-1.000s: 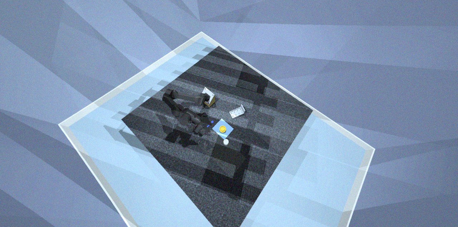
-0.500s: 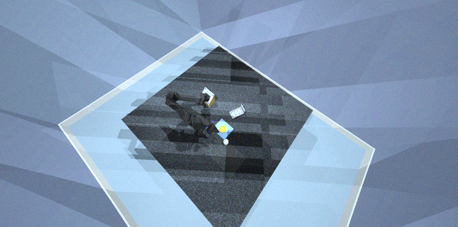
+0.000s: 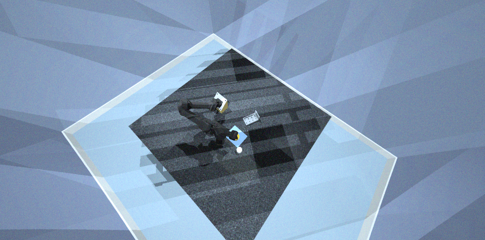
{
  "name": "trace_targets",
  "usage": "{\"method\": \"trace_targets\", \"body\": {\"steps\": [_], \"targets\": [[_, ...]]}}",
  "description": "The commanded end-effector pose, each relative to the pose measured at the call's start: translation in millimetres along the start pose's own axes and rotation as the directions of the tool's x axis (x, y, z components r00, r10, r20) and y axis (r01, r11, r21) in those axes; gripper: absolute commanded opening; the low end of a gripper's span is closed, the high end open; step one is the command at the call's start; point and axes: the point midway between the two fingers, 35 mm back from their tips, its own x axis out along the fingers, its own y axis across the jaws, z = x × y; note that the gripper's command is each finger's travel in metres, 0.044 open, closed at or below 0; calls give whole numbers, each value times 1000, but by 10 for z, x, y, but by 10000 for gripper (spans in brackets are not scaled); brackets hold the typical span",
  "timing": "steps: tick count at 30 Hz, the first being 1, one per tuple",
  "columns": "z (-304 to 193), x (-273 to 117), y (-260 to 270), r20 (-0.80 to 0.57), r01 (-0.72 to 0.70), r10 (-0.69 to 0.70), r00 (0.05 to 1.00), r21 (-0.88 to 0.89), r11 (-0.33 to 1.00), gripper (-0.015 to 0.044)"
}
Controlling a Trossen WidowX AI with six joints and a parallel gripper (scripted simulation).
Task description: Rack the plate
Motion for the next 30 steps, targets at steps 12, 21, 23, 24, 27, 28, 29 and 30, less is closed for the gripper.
{"method": "trace_targets", "body": {"steps": [12, 21, 23, 24, 27, 28, 29, 30], "targets": [[-198, 515, -242, -9, 227, -253, 968, -408, 884, 400], [-311, 763, -383, 9, 305, -385, 923, -628, 716, 400], [-335, 815, -417, 15, 314, -412, 911, -672, 670, 400], [-348, 840, -434, 18, 318, -426, 905, -693, 646, 400], [-385, 913, -485, 29, 325, -465, 885, -754, 571, 400], [-397, 937, -503, 33, 325, -478, 878, -773, 545, 400], [-409, 961, -521, 37, 325, -490, 871, -791, 518, 400], [-421, 984, -538, 41, 324, -502, 864, -808, 491, 400]]}}
